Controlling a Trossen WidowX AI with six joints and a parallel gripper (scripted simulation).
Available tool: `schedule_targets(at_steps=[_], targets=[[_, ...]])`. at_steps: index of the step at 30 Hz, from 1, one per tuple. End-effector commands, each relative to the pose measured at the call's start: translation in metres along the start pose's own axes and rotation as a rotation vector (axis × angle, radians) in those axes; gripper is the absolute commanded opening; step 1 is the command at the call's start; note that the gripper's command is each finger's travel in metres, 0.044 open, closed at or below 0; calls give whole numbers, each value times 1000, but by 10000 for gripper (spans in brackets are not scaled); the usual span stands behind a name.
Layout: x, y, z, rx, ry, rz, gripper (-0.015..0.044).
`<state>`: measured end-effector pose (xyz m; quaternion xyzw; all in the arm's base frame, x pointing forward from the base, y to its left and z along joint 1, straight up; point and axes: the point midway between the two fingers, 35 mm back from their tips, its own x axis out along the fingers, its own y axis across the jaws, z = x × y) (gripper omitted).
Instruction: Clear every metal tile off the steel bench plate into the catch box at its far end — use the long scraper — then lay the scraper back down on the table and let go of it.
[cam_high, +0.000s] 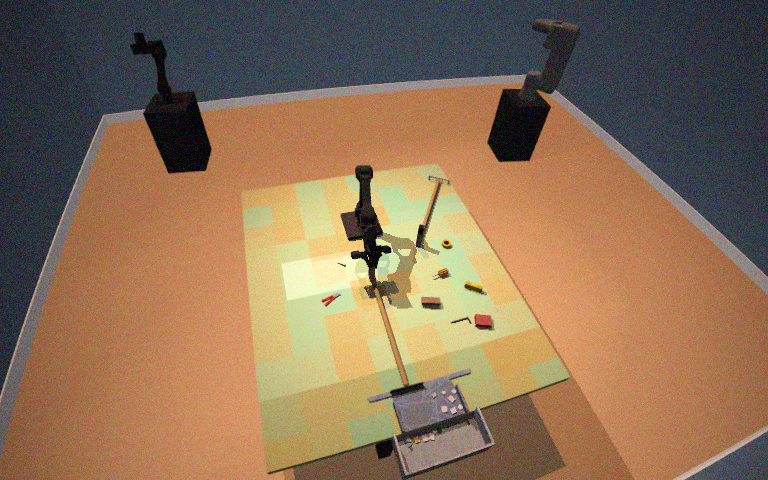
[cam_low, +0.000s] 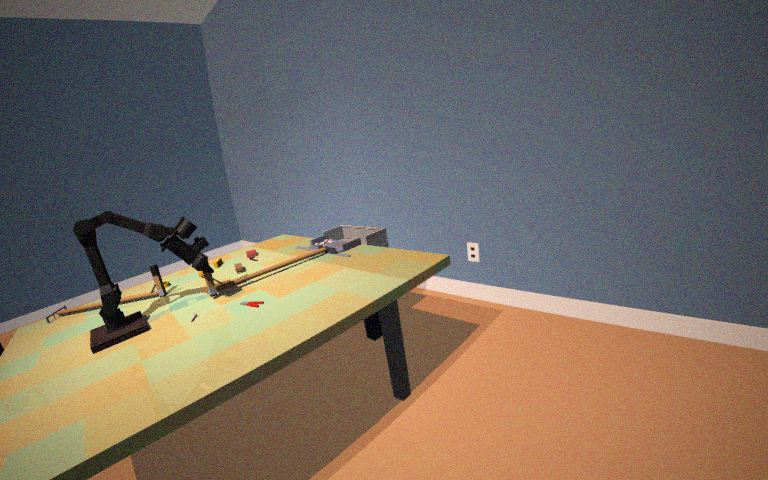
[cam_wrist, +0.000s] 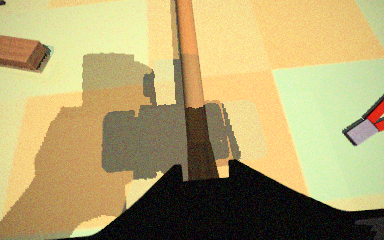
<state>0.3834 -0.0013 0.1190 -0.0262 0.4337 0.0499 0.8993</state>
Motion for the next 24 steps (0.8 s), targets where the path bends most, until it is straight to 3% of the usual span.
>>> schedule_targets(at_steps=[1, 24], targets=[[-5, 1, -1, -6, -16, 3, 0], [-15, 4, -24, -6, -17, 3, 0]])
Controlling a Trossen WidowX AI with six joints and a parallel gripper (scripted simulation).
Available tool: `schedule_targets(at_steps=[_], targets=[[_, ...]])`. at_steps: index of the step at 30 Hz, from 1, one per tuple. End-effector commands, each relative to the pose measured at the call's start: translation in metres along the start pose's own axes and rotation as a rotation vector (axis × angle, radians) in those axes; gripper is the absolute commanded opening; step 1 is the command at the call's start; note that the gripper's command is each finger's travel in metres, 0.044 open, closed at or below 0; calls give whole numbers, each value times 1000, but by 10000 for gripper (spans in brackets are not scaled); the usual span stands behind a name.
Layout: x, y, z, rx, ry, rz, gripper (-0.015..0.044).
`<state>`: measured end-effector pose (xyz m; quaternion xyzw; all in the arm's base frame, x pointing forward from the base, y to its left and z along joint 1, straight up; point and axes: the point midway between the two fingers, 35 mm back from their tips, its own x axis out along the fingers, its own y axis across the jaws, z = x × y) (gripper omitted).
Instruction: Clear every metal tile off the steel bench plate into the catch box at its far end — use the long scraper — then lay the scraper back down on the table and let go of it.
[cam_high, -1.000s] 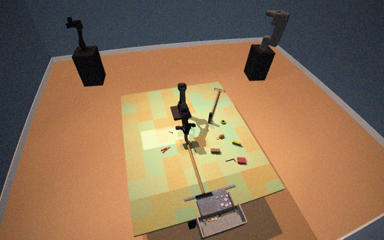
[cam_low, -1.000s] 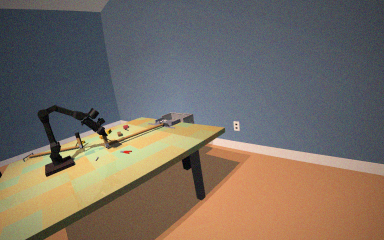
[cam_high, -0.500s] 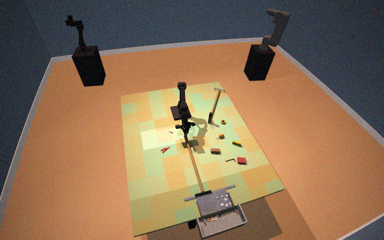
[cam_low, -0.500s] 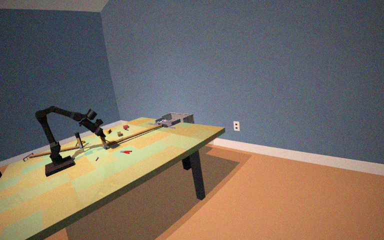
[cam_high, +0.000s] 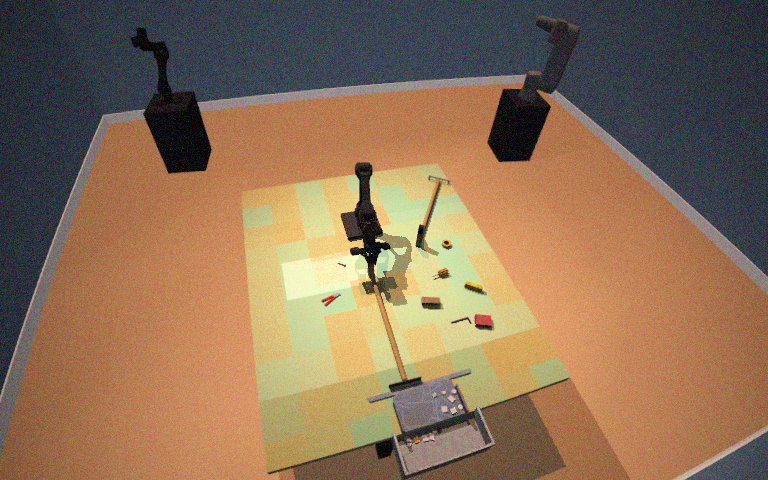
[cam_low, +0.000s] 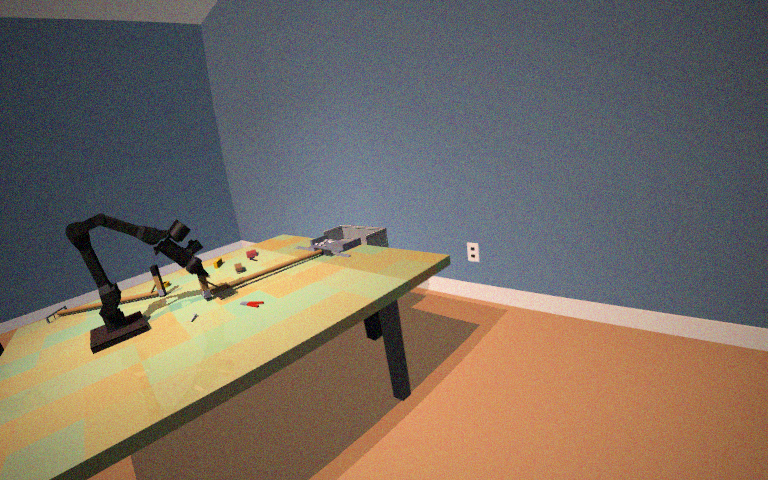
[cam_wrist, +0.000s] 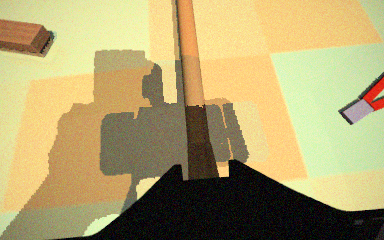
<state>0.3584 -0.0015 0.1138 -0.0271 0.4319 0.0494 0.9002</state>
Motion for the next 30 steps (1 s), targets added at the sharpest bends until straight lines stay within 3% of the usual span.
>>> schedule_targets(at_steps=[1, 13, 30], targets=[[-4, 1, -2, -5, -13, 5, 0], [-9, 3, -14, -4, -14, 4, 0], [-14, 2, -12, 0, -1, 0, 440]])
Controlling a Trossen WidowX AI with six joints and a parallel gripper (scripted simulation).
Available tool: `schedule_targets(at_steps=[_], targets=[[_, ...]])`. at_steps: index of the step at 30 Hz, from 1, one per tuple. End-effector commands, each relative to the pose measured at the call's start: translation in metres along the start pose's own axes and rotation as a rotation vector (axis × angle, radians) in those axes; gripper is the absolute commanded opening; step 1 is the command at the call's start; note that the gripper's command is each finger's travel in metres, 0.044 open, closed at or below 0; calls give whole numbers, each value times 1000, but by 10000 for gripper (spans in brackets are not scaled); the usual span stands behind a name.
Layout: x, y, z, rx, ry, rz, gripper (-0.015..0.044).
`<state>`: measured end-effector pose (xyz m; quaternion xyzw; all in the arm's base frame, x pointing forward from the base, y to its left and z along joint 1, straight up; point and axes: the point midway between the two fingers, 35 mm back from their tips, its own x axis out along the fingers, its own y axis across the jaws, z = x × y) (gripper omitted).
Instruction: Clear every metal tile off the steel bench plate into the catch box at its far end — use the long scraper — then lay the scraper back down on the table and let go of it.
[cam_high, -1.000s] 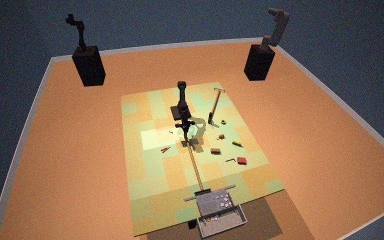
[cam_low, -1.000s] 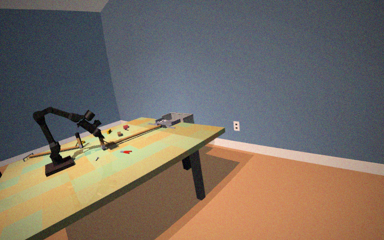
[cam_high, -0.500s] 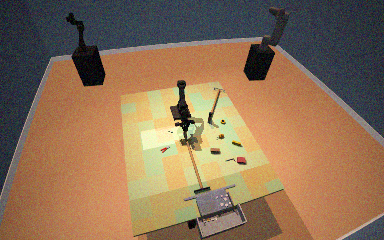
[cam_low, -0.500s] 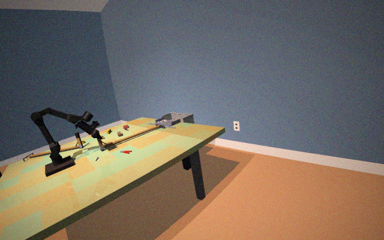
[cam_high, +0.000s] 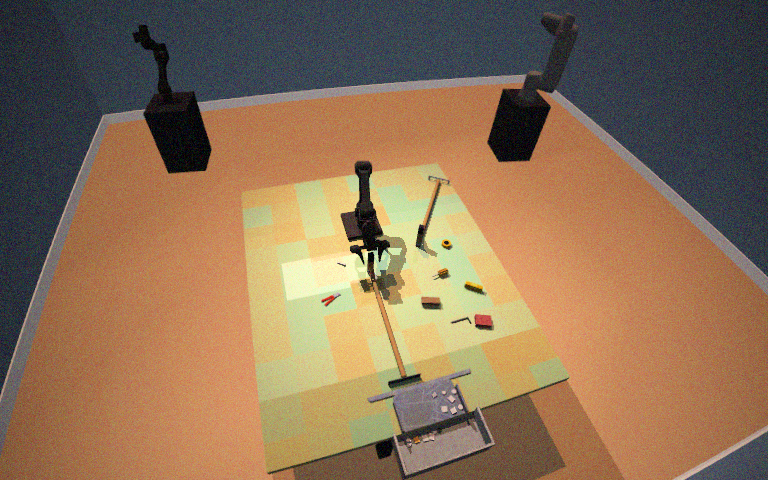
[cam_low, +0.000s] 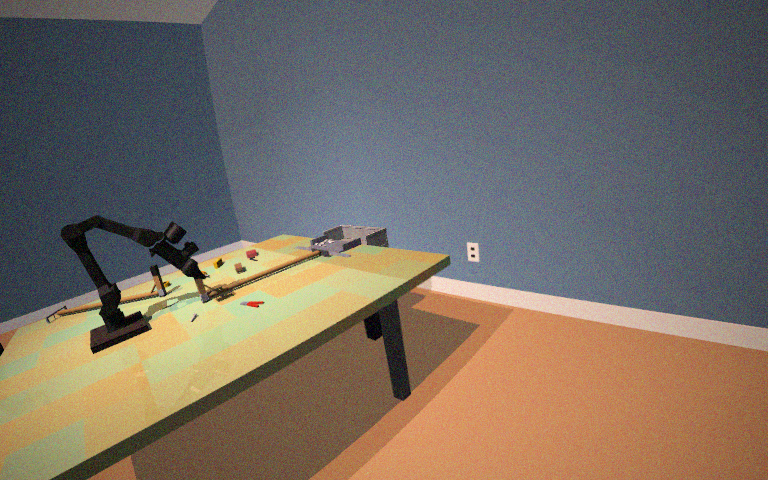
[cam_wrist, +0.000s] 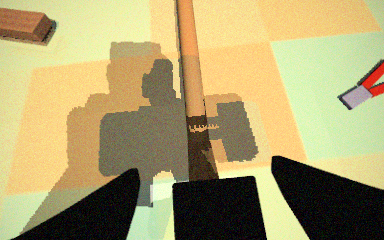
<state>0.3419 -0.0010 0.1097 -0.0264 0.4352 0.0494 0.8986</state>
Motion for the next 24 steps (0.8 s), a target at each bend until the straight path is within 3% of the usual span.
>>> schedule_targets(at_steps=[1, 24], targets=[[-9, -1, 3, -1, -8, -1, 440], [-59, 0, 1, 0, -7, 0, 440]])
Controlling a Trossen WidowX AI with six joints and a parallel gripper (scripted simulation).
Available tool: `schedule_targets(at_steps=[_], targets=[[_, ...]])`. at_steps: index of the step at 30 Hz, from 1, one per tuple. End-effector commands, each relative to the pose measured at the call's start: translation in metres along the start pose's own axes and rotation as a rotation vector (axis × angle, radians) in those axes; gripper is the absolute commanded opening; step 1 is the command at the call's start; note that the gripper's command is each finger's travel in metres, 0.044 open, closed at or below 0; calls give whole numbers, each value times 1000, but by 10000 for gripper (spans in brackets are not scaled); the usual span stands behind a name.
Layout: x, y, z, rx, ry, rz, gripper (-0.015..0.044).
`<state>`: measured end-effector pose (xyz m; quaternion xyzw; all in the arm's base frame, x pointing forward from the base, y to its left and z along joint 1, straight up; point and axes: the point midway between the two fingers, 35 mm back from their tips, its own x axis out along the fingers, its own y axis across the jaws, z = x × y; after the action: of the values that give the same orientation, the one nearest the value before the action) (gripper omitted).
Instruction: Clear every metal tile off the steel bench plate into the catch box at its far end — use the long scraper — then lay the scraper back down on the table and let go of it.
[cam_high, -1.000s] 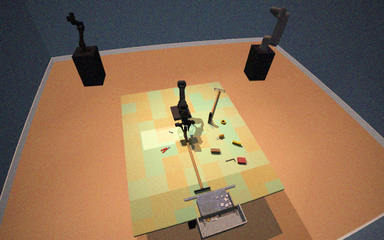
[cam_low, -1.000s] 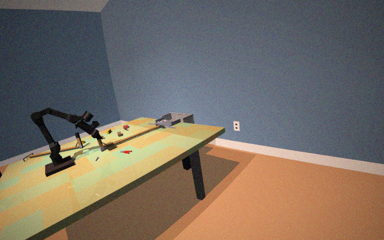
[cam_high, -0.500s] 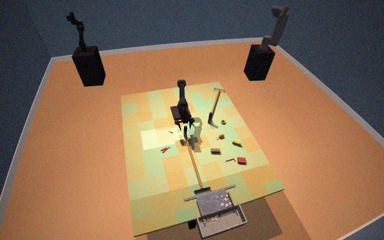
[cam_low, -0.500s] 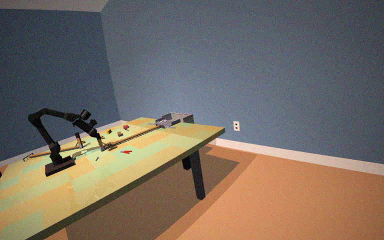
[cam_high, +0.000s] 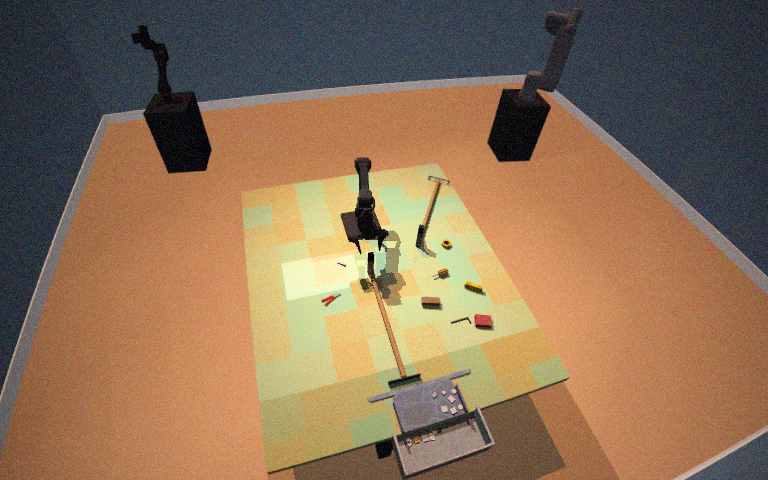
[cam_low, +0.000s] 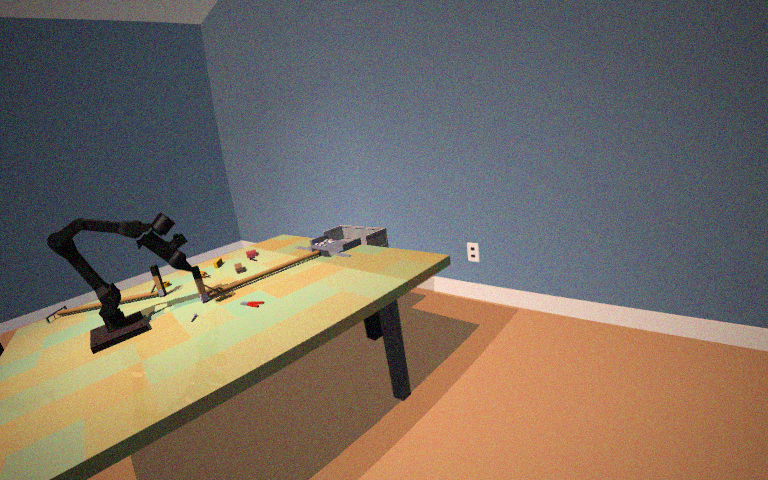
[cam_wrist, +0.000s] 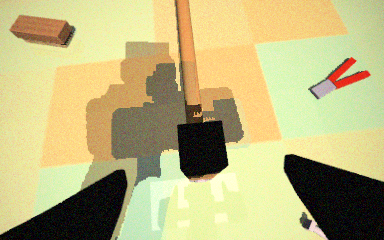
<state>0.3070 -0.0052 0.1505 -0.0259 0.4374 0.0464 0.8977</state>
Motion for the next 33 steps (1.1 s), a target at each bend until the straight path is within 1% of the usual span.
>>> schedule_targets(at_steps=[1, 9, 18, 33], targets=[[-8, 0, 6, -2, -23, 7, 440], [-49, -6, 43, 24, -189, 30, 440], [-106, -9, 76, 30, -377, 51, 440], [-214, -1, 106, -18, -676, 67, 440]])
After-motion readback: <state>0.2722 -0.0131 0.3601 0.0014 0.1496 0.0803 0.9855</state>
